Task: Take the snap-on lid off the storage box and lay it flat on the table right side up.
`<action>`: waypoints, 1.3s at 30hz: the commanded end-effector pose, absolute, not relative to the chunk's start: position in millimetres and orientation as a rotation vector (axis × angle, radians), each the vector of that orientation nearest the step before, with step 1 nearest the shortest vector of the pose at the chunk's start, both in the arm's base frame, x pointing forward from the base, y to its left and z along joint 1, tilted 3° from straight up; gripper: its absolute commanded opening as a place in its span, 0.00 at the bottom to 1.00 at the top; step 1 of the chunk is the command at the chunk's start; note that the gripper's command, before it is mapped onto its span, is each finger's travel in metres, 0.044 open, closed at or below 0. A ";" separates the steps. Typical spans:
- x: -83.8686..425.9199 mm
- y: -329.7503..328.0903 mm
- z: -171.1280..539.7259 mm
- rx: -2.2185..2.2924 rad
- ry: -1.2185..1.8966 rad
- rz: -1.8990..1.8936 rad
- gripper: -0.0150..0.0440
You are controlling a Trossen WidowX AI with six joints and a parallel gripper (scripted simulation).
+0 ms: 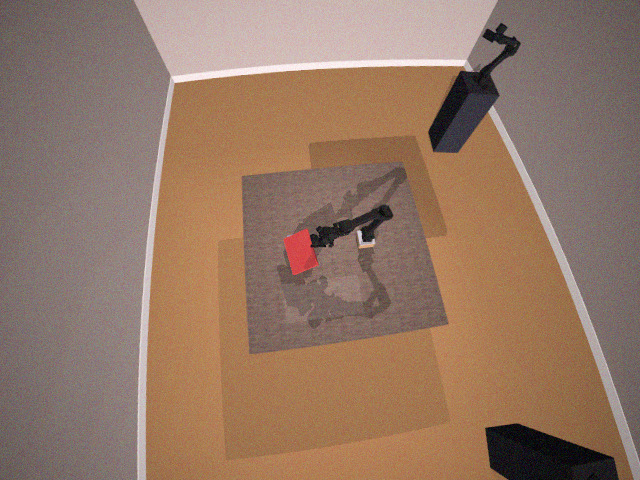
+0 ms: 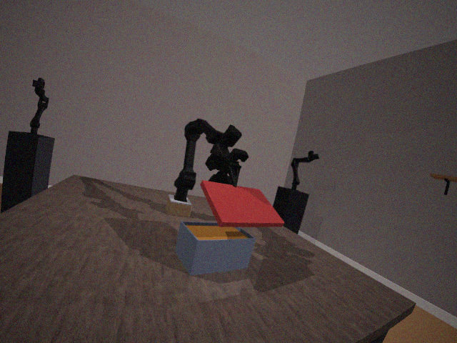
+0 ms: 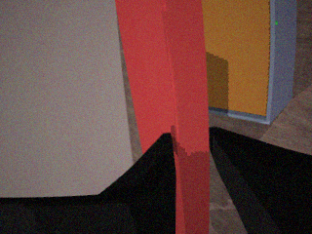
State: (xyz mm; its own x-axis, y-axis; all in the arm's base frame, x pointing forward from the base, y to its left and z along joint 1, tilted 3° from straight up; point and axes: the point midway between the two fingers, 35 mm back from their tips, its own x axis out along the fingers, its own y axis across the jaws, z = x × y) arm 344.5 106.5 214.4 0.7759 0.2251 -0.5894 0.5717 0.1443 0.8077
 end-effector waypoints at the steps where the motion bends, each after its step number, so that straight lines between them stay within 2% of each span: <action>1: 341.3 113.5 218.8 1.444 0.681 -0.274 0.25; 39: 316.5 185.3 220.0 1.451 0.685 -0.274 0.25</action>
